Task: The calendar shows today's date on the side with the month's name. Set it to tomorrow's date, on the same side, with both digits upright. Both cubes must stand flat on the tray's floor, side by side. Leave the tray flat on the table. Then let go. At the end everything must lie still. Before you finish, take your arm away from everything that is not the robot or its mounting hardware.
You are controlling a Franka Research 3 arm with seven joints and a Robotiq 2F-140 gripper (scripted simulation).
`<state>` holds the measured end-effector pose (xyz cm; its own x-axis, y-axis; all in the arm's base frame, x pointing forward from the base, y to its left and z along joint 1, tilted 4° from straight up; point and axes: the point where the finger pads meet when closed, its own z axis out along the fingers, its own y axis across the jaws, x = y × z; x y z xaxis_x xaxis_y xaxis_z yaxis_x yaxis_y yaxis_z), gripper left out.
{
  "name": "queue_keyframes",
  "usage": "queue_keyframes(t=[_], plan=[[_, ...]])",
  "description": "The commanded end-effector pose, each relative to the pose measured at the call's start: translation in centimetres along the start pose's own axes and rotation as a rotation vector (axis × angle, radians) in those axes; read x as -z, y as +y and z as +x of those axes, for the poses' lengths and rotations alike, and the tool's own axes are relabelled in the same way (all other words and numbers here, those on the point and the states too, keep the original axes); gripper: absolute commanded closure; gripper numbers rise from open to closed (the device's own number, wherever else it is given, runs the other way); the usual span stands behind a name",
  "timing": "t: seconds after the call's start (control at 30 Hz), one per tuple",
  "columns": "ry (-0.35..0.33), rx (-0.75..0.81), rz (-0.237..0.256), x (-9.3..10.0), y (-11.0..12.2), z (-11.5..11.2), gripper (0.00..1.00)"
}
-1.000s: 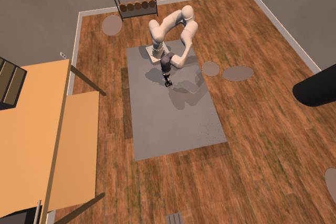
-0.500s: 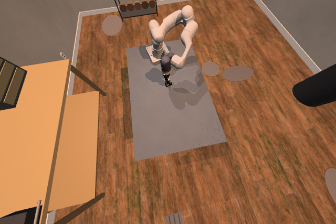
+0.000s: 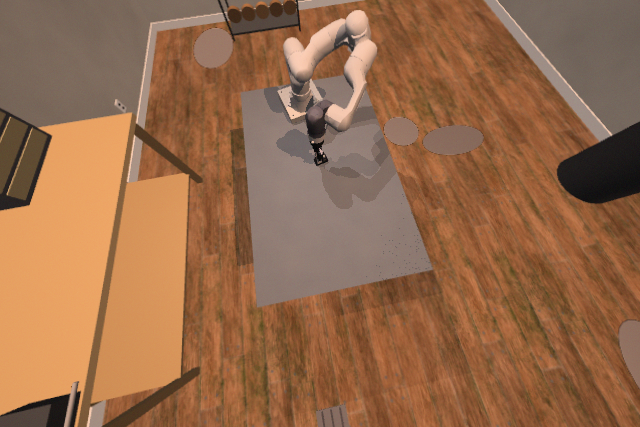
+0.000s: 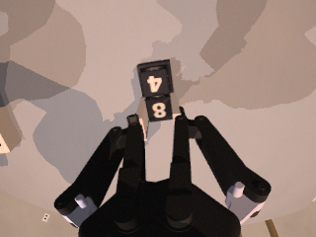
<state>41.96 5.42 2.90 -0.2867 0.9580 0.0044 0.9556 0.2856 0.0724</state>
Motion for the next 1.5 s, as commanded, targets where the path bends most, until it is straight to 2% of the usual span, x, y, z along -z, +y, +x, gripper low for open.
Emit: queue_keyframes(t=[0.0, 0.3, 0.73, 1.13, 1.4, 1.47], plan=[[-0.003, 0.003, -0.003, 0.0, 0.1, -0.1, 0.83], [-0.003, 0.003, -0.003, 0.0, 0.1, -0.1, 0.83], [-0.003, 0.003, -0.003, 0.0, 0.1, -0.1, 0.71], [-0.003, 0.003, -0.003, 0.0, 0.1, -0.1, 0.71], [-0.003, 0.003, -0.003, 1.0, 0.1, -0.1, 0.71], [-0.003, 0.003, -0.003, 1.7, 0.1, -0.1, 0.71]])
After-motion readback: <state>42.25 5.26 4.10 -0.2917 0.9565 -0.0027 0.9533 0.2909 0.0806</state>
